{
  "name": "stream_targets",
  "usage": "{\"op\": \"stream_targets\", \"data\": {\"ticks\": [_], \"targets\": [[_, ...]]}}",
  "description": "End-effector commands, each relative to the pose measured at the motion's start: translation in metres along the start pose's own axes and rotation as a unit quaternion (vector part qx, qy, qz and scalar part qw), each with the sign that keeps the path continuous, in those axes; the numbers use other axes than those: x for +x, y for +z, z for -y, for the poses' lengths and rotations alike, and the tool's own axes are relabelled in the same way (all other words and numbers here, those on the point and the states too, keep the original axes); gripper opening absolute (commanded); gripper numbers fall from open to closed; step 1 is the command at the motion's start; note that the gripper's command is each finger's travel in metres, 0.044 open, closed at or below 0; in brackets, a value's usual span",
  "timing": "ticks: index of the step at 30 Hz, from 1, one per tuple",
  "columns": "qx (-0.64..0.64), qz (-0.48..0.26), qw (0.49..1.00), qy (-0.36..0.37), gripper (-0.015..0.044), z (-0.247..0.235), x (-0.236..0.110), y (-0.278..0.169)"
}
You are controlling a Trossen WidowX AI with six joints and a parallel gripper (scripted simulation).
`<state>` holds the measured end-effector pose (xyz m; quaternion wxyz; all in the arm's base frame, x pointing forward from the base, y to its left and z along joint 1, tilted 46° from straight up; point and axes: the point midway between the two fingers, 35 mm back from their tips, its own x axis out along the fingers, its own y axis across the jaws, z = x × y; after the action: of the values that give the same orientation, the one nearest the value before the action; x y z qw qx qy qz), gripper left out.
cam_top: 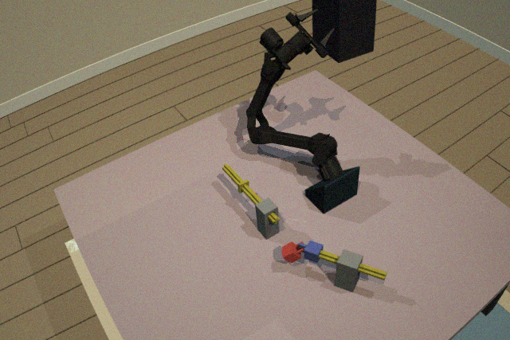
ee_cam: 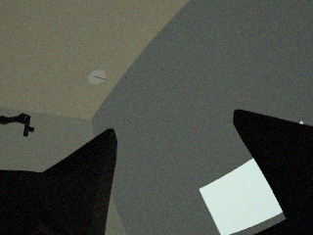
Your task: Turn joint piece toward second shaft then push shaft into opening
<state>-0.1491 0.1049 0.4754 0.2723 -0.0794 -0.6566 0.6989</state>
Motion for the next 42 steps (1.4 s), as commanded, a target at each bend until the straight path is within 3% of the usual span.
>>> {"op": "stream_targets", "data": {"ticks": [1,21,31,42], "targets": [[0.0,0.0,1.0,0.0,0.0426,0.0,0.0,0.0],[0.153,-0.208,0.964,0.069,0.044,-0.031,0.034,-0.104],[0.246,-0.338,0.905,0.083,0.044,-0.055,0.035,-0.177],[0.34,-0.471,0.81,0.075,0.044,-0.085,0.013,-0.255]]}}
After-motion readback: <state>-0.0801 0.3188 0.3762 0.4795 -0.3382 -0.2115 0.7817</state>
